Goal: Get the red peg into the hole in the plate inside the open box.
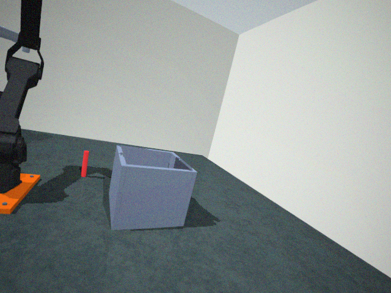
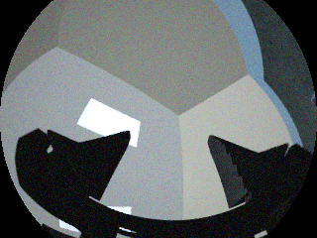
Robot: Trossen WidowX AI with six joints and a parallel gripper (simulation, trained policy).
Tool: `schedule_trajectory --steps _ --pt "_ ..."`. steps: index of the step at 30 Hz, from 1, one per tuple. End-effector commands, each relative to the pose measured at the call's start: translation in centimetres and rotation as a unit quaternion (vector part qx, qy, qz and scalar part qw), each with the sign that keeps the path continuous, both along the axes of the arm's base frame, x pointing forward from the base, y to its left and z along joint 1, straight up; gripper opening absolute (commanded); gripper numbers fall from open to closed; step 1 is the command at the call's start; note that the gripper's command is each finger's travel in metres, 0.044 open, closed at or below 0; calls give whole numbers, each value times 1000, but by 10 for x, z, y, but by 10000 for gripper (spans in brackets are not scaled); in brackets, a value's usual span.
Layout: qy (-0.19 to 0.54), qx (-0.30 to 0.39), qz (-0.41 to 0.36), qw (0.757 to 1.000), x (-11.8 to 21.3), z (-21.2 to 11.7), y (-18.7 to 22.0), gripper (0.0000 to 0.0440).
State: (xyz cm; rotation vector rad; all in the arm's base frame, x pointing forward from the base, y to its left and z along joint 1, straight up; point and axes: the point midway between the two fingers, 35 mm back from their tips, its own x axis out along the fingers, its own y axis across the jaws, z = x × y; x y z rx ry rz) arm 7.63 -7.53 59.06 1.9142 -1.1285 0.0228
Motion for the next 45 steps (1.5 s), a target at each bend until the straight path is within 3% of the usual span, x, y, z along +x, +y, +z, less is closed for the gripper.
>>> schedule_trajectory --steps 1,9,20,45 --pt "28 47 20 998 15 -21 -22 440" --pt "69 117 73 988 45 -53 -47 440" --pt "121 183 165 962 89 -88 -50 440" --pt "256 276 338 863 169 -169 1 440"
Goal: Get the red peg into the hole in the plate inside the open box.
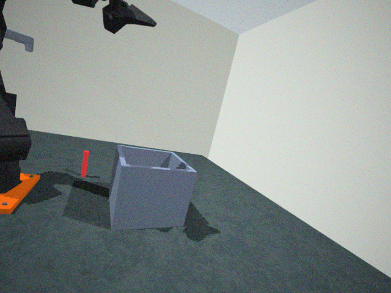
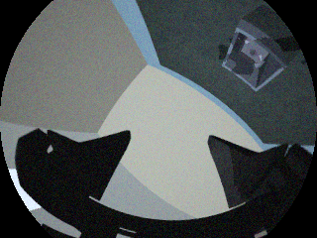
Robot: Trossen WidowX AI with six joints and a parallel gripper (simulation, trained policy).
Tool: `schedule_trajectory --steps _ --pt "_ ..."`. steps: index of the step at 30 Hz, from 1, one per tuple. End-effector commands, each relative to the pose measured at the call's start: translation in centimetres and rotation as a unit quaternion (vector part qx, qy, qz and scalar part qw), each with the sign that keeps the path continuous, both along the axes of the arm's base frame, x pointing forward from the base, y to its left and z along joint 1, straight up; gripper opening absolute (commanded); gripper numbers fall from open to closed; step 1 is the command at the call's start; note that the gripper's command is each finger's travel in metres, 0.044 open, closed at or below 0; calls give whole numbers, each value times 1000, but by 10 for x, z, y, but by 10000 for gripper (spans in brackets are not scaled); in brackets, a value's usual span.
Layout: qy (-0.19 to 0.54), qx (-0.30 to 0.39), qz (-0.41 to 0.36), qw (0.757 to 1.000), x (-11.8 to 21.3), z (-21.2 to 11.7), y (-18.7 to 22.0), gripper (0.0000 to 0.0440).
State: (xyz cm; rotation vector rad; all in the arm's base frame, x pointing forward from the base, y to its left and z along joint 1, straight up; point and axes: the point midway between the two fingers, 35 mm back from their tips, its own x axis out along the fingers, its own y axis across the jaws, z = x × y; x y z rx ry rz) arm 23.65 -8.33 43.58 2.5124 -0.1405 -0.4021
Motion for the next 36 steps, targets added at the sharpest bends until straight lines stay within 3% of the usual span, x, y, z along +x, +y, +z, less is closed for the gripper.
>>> schedule_trajectory --steps 1,20,36 --pt "27 17 33 999 11 -18 13 440" --pt "136 42 186 972 33 -81 84 440" --pt "240 16 329 913 19 -140 152 438"
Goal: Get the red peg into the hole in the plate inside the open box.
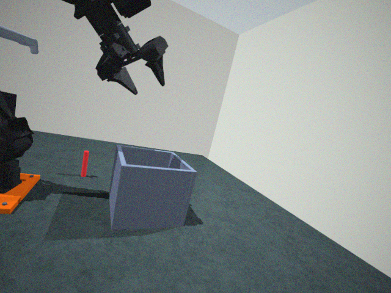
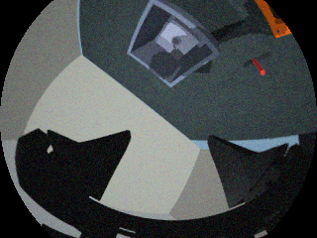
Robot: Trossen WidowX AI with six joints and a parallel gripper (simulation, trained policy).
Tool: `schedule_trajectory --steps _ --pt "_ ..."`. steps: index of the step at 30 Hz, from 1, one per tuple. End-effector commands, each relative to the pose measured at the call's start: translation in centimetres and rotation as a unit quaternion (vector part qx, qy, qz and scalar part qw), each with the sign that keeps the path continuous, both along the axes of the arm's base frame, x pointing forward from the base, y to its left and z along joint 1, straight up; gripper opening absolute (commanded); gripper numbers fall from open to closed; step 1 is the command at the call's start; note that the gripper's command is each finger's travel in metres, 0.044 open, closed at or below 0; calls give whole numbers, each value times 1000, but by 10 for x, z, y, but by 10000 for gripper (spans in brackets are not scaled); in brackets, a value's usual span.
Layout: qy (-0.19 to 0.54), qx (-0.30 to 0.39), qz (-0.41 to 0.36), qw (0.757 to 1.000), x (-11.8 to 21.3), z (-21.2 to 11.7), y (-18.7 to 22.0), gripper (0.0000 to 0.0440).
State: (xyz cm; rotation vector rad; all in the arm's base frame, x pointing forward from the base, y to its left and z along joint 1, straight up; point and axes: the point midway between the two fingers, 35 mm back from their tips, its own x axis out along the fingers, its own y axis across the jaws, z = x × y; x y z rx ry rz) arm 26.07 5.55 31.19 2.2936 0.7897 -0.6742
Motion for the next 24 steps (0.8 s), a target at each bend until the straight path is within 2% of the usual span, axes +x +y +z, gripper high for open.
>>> schedule_trajectory --steps 1,12,24 --pt "33 -10 46 998 -8 -20 17 438" --pt "114 -49 165 978 -38 -67 57 433" --pt "199 -114 280 932 -79 -116 80 431"
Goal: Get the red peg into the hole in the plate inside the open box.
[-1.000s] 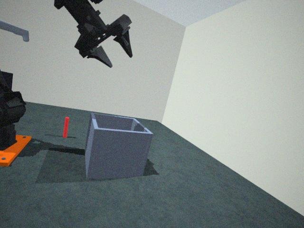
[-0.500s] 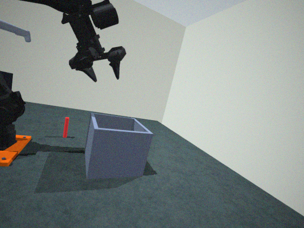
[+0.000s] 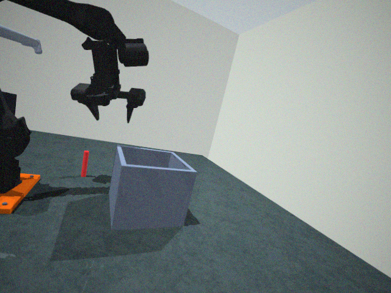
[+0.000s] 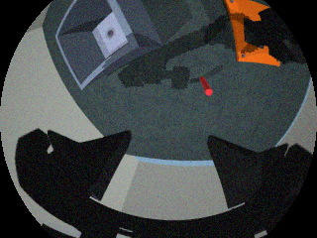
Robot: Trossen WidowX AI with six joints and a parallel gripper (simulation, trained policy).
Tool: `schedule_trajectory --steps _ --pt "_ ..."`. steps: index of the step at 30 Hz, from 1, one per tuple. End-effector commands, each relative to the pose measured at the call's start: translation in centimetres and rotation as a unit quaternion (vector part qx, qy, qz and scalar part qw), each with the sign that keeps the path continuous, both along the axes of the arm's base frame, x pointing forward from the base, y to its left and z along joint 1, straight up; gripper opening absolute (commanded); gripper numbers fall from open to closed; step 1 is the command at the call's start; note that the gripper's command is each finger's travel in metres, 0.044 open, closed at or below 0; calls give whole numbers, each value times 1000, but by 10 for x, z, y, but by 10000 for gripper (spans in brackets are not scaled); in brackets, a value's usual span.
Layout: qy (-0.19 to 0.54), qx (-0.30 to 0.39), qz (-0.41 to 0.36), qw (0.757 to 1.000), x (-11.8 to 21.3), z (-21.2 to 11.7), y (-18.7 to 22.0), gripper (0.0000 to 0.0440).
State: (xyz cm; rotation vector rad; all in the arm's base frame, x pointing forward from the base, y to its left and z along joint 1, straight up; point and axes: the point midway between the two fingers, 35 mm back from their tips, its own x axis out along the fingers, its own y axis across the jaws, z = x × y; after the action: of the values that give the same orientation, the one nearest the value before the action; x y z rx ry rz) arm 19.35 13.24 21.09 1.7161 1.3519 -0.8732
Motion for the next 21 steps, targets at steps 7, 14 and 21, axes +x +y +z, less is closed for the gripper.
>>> schedule_trajectory --steps 7,14,21 --pt "58 -63 93 992 -33 -38 8 432" --pt "77 -93 142 982 -48 -56 9 436" --pt "91 -109 177 974 -57 -74 9 439"
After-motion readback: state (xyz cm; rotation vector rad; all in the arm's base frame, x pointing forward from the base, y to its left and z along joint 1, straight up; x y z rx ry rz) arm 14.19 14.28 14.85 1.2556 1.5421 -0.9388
